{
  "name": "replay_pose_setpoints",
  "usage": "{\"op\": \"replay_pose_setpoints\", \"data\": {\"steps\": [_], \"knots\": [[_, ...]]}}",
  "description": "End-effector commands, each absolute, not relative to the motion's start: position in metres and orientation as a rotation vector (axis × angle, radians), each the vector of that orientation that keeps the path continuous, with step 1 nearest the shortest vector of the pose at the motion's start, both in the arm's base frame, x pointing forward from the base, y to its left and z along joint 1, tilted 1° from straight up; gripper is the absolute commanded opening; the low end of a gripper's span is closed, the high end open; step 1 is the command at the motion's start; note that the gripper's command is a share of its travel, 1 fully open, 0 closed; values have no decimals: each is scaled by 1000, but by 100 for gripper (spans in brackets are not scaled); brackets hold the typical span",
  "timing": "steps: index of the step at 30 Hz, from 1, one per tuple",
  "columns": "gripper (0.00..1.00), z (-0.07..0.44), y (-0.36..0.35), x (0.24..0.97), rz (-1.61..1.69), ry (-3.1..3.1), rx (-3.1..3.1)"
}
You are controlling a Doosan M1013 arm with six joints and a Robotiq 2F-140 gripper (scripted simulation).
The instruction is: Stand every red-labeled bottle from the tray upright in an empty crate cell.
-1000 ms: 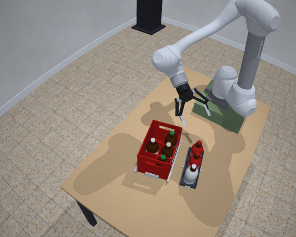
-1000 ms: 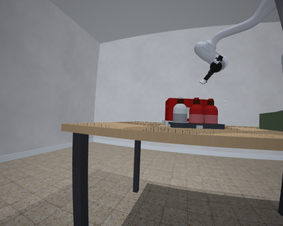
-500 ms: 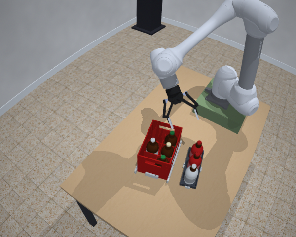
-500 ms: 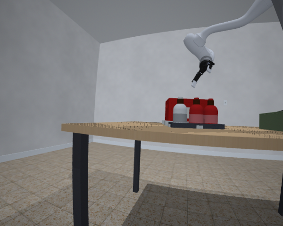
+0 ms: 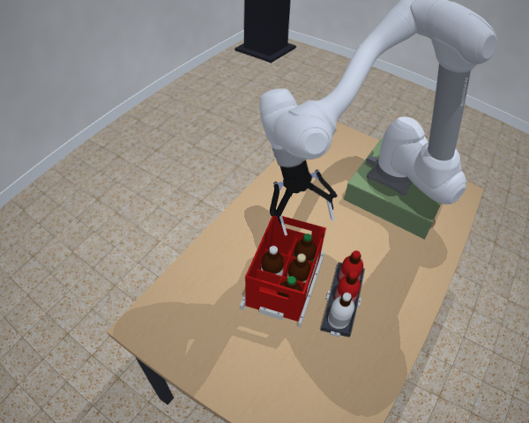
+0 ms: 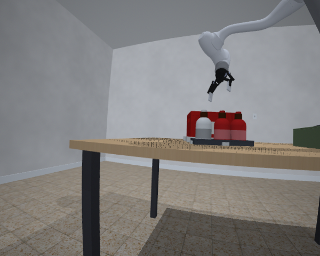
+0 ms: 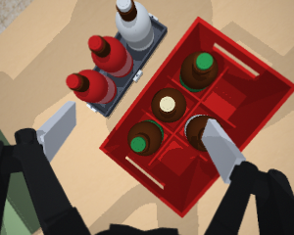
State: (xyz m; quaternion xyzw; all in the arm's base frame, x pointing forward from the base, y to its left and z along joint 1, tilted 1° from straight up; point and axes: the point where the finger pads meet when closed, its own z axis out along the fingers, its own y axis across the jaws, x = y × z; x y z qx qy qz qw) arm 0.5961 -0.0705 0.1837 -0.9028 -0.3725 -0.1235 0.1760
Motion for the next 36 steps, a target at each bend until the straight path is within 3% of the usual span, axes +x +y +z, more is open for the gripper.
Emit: {"op": "replay_pose_setpoints", "data": {"steps": [1,20,21,36], "knots": [[100,180,-78,602,-305,-1115,-2581],[100,156,-145,658,28,-1633,-2699],[0,156,-145,658,28,-1633,-2699],[0,156,-145,658,28,-1633,-2699]]}}
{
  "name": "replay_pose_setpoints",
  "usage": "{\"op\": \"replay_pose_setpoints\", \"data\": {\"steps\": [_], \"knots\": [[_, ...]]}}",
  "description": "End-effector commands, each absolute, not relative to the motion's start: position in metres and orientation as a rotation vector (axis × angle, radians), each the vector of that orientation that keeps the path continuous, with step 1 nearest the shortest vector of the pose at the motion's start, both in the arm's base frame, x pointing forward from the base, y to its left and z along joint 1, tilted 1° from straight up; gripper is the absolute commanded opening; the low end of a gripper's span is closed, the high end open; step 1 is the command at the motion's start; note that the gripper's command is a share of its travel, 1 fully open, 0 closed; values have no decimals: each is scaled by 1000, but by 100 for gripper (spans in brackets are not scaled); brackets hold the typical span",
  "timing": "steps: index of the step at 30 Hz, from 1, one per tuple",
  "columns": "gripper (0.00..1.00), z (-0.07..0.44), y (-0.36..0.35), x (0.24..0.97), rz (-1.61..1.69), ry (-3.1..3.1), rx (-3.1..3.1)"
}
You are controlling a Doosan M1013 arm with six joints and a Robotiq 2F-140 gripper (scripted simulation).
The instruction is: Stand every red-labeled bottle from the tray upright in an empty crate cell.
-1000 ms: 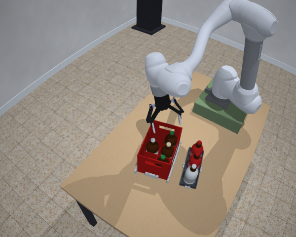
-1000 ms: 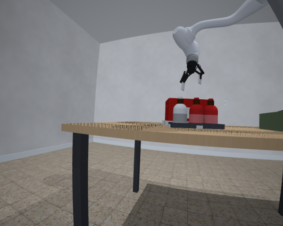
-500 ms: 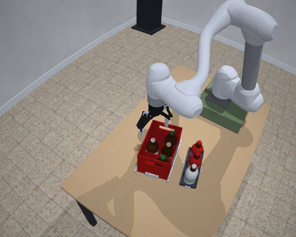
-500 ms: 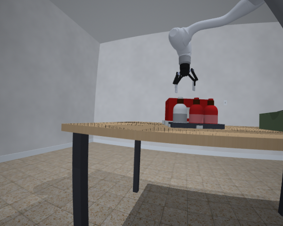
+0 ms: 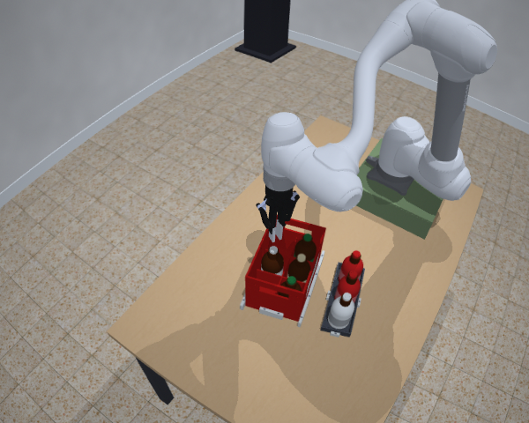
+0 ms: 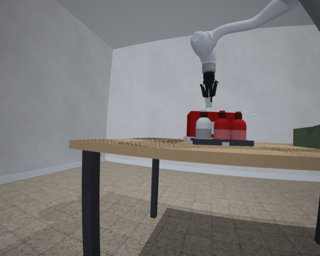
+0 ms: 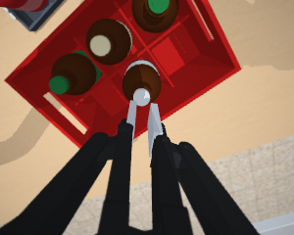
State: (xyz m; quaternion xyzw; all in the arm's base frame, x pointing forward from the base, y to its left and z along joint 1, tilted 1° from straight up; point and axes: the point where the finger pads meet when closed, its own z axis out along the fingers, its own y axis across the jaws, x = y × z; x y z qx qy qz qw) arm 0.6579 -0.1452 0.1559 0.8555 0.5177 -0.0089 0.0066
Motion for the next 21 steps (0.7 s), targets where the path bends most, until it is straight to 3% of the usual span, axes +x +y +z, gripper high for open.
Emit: {"op": "replay_pose_setpoints", "data": {"steps": [1,21], "knots": [[0,156,-145,658,-27,1620,2676],[0,156,-122,656,-28,1623,2674]]}}
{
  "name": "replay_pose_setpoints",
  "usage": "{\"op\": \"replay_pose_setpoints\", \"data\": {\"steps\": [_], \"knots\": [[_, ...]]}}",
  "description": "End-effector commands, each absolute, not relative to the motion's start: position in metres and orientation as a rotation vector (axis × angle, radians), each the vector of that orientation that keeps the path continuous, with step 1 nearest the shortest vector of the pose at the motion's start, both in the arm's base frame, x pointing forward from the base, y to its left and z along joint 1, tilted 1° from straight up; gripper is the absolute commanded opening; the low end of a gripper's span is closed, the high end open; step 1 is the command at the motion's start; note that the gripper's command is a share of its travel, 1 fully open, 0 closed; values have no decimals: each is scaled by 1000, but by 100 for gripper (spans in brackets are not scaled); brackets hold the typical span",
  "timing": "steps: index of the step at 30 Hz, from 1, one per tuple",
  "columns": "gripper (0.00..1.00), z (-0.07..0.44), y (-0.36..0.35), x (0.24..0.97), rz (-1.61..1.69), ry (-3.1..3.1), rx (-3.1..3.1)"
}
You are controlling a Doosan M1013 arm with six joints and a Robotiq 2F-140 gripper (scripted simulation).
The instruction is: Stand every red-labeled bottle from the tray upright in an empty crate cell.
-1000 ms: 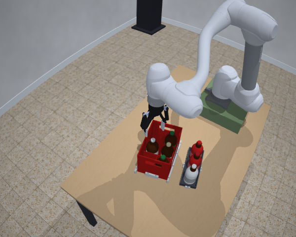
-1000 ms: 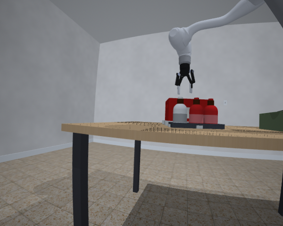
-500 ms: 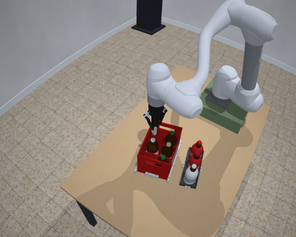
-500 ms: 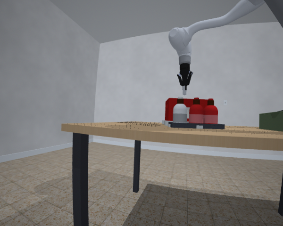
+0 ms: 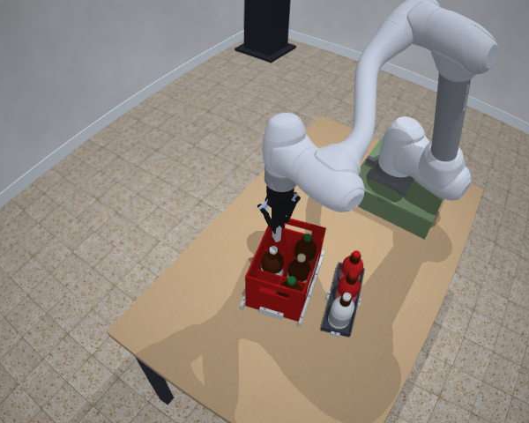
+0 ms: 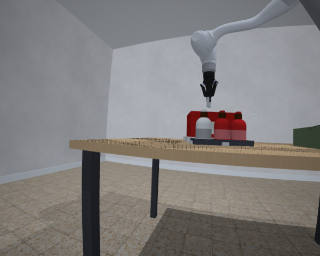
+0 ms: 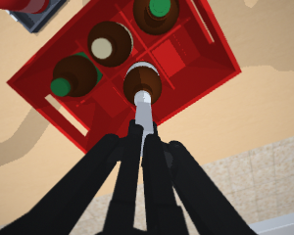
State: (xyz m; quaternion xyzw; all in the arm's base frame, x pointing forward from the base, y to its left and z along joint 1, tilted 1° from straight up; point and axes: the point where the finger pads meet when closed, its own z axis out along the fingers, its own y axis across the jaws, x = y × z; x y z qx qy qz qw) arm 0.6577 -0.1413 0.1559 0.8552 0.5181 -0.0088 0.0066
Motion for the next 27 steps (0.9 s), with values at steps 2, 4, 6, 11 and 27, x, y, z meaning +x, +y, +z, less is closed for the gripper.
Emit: {"op": "replay_pose_setpoints", "data": {"steps": [2,4,6,11,27], "knots": [[0,155,-67,648,-29,1632,2670],[0,155,-67,648,-29,1632,2670],[0,154,-15,634,-30,1644,2663],[0,151,56,604,-33,1661,2652],[38,151,104,587,-33,1661,2652]]}}
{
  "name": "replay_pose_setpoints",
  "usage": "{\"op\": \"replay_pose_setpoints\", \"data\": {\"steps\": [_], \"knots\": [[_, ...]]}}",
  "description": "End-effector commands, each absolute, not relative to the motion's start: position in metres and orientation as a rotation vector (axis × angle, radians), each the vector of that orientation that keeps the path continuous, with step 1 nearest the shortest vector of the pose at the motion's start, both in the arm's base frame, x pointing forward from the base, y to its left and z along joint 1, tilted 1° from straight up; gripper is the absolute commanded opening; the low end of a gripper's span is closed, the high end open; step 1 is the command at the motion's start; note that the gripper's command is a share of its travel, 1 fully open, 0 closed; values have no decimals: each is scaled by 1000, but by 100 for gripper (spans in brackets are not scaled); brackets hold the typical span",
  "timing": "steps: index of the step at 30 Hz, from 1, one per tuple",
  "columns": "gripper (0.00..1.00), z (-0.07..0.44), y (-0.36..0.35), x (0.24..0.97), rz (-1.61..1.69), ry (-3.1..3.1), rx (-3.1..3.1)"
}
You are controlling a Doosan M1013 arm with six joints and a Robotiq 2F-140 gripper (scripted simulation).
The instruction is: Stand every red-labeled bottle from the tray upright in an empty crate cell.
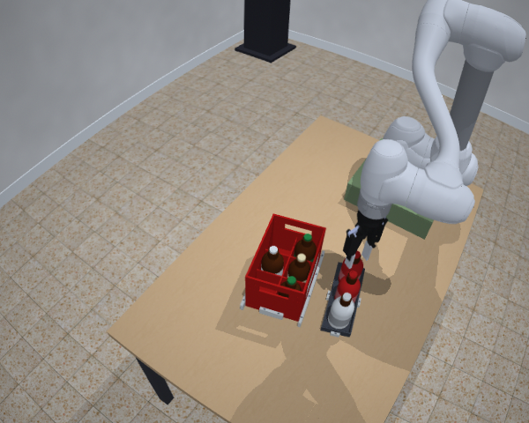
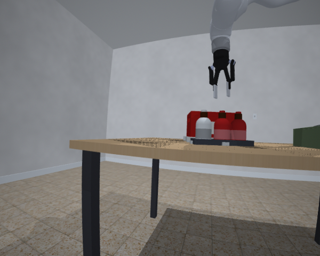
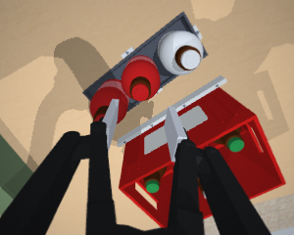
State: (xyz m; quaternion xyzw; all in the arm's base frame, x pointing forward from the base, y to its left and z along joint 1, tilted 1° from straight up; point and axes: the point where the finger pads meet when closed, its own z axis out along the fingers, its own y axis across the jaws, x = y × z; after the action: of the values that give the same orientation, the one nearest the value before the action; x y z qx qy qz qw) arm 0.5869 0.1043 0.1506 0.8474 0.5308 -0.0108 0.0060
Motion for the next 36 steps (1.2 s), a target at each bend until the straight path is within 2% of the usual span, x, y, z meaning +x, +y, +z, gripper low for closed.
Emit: {"op": "replay_pose_setpoints", "data": {"steps": [1,36], "knots": [[38,151,104,587,-33,1661,2652],[38,146,104,587,-33,1661,2652]]}}
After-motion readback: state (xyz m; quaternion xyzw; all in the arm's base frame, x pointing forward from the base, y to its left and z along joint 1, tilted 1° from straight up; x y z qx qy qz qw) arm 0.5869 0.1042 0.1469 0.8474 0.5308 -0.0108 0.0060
